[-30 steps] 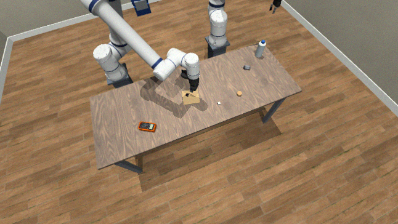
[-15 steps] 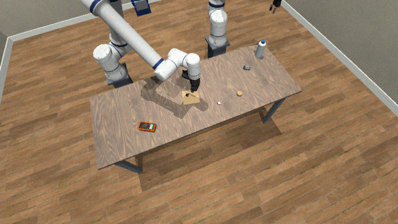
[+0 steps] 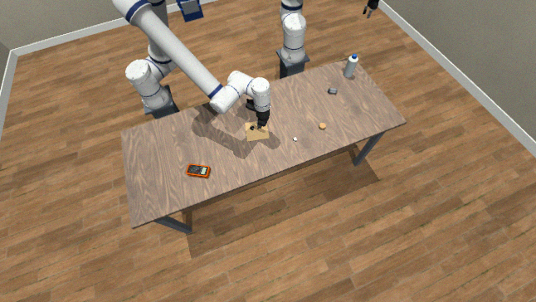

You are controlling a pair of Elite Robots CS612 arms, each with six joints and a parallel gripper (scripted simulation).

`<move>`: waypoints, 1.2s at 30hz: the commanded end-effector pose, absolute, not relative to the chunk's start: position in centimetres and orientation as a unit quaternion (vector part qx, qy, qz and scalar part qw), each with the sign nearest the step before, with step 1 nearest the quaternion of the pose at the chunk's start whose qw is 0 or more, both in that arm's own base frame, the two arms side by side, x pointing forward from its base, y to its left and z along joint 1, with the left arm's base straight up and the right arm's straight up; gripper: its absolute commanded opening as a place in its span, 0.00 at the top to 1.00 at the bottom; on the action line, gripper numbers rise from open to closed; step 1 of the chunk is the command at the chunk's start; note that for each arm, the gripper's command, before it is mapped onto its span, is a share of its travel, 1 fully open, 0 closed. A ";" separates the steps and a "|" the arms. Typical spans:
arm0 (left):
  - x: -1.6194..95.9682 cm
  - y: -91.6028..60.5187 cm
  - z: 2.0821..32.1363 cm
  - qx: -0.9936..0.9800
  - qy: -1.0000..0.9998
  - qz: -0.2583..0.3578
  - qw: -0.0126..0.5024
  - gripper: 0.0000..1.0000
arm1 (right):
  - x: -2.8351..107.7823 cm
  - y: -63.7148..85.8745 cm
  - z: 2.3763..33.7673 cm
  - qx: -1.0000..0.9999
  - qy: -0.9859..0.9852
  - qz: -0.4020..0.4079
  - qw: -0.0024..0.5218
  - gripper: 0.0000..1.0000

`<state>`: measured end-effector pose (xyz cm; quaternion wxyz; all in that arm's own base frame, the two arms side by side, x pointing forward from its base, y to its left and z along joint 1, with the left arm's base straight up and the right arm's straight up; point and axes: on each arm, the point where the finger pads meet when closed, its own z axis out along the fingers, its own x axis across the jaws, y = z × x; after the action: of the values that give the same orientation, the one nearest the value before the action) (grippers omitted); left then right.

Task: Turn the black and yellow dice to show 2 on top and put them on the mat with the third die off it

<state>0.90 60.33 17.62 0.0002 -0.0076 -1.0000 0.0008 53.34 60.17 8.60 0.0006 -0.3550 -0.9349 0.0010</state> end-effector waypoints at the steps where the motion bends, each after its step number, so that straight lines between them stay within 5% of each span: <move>1: 0.9 60.4 17.7 -0.008 -1.000 0.000 0.000 0.00 | 53.5 60.3 6.4 -0.355 -0.935 0.000 0.000 0.60; 14: 0.9 60.4 17.7 -0.008 -1.000 0.000 0.000 0.00 | 53.5 60.3 3.0 -0.355 -0.935 0.000 0.000 0.60; 36: 0.9 60.4 17.7 -0.008 -1.000 0.000 0.000 0.00 | 53.6 60.3 2.8 -0.355 -0.935 0.000 0.000 0.60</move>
<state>0.90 60.33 17.62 0.0002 -0.0076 -1.0000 0.0008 53.50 60.24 2.70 0.0005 -0.3550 -0.9349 0.0008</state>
